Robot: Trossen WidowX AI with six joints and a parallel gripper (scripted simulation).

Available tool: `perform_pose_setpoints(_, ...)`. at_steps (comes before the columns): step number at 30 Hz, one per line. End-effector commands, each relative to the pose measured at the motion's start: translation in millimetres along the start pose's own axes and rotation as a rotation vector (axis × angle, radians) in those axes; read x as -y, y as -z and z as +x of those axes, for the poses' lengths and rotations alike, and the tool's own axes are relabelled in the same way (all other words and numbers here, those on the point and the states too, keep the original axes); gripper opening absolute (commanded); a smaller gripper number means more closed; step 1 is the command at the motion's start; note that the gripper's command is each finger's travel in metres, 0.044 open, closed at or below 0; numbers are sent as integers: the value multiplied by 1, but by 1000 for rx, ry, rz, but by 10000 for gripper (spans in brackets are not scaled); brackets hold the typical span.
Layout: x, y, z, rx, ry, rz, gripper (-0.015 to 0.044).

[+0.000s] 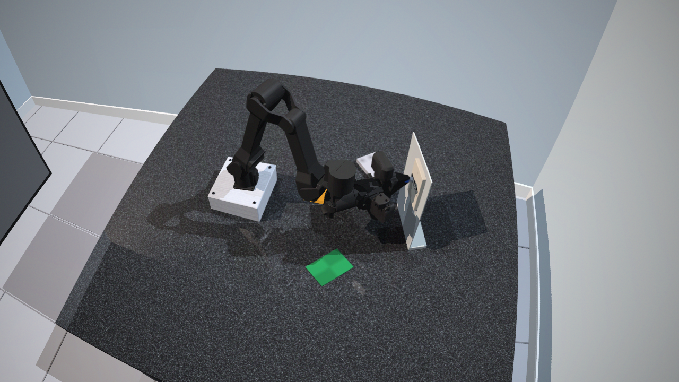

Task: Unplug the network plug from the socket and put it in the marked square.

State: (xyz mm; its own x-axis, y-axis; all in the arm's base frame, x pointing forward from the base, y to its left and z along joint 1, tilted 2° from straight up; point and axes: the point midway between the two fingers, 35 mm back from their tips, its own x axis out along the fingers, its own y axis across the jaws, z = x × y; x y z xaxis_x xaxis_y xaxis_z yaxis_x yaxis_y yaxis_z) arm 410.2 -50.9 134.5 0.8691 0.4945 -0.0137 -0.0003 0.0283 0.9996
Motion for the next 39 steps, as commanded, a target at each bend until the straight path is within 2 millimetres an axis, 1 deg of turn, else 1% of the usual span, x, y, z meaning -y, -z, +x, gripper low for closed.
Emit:
perform_pose_setpoints(1,0,1,-5,2,1,3,0)
perform_pose_setpoints(39,1,5,-33,2,4,4,0)
